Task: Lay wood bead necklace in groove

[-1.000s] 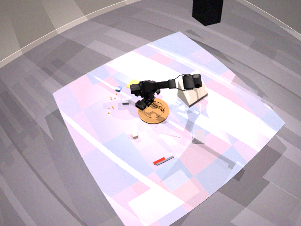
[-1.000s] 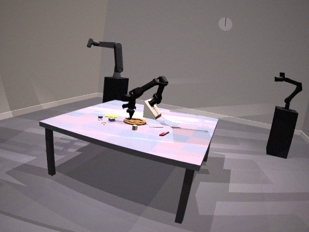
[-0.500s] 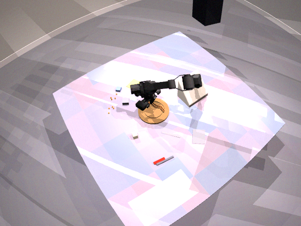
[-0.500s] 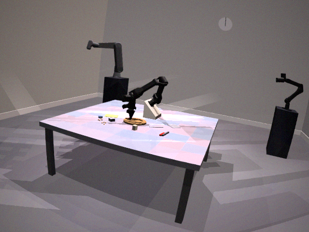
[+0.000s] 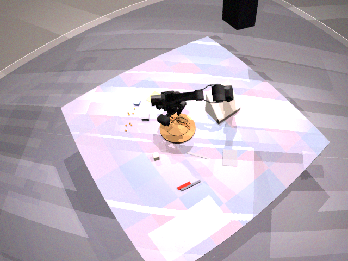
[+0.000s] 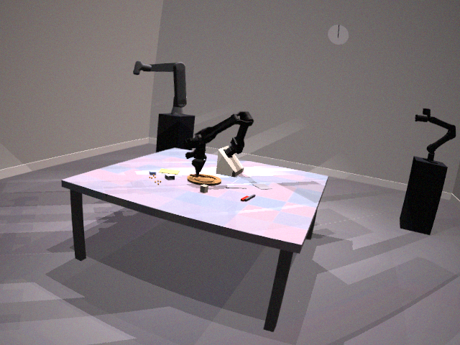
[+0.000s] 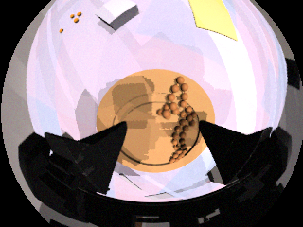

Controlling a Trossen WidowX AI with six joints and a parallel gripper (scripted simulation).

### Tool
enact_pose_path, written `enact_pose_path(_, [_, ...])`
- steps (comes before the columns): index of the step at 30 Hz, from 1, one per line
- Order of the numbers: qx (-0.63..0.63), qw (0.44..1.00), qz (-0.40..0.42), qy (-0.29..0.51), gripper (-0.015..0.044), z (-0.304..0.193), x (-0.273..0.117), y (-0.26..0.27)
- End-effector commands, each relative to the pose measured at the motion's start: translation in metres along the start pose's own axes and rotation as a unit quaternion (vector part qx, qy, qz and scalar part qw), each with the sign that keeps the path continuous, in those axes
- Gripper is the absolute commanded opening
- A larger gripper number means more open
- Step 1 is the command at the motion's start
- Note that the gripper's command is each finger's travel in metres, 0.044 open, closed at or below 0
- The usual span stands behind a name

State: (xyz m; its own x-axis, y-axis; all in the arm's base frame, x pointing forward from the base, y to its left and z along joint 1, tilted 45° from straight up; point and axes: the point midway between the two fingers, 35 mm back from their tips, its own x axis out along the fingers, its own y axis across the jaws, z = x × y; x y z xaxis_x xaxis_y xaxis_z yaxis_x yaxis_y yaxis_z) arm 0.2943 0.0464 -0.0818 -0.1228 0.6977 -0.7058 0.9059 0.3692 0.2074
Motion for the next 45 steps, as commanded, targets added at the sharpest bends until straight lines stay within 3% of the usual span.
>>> enact_pose_path(1, [-0.003, 1.000, 0.000, -0.002, 0.0440, 0.000, -0.005, 0.000])
enact_pose_path(30, [-0.004, 1.000, 0.000, -0.003, 0.0440, 0.000, -0.007, 0.000])
enact_pose_path(42, [-0.098, 0.995, 0.000, -0.005, 0.0125, 0.050, -0.021, -0.019])
enact_pose_path(45, [-0.098, 0.995, 0.000, -0.005, 0.0120, 0.050, -0.017, -0.019])
